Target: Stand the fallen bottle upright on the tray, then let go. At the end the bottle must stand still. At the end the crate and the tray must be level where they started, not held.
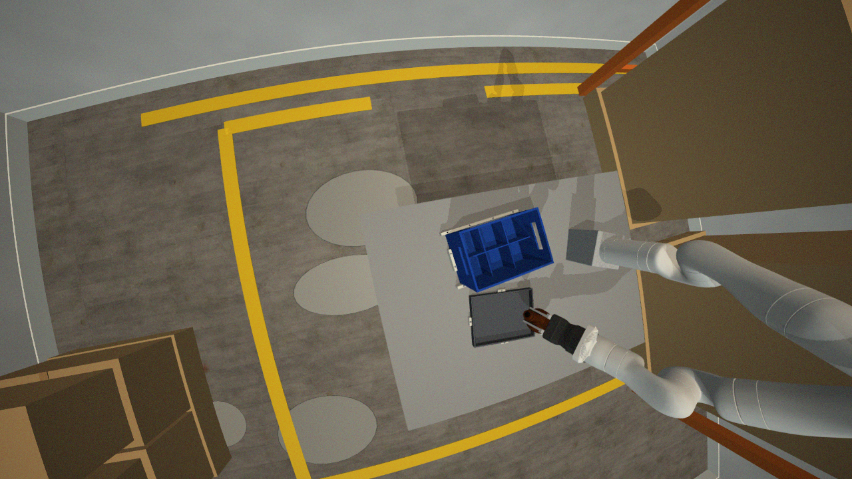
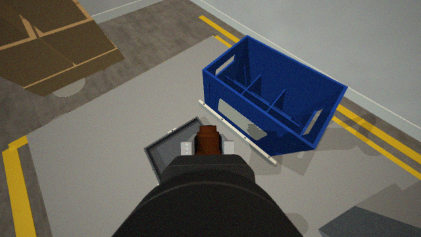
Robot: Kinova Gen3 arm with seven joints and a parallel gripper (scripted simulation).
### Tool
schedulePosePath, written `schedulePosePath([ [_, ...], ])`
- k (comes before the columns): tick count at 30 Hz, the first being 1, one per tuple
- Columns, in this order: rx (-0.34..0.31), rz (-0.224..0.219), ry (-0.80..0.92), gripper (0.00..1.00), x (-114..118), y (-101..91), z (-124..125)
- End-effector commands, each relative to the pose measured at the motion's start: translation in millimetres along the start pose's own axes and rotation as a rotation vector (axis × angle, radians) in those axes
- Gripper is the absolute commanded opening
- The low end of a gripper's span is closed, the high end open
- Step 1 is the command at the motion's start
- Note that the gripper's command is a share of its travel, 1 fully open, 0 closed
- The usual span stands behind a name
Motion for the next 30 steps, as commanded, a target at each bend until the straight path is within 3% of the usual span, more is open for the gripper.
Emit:
schedulePosePath([
  [1,0.012,-0.002,-0.014,0.00,-1.9,-0.2,-5.5],
  [19,0.111,-0.005,-0.013,0.00,-3.9,-1.1,-10.1],
  [30,0.129,-0.001,-0.014,0.00,-5.1,-1.8,-10.8],
])
Point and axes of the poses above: the point where the finger pads meet when closed, its own y axis out along the fingers, its own x axis across the jaws, z = x × y, the point moved 5 cm from there along -y, back along the fingers, and after that the axes turned 7 degrees about -y, right-handed, at the moved point
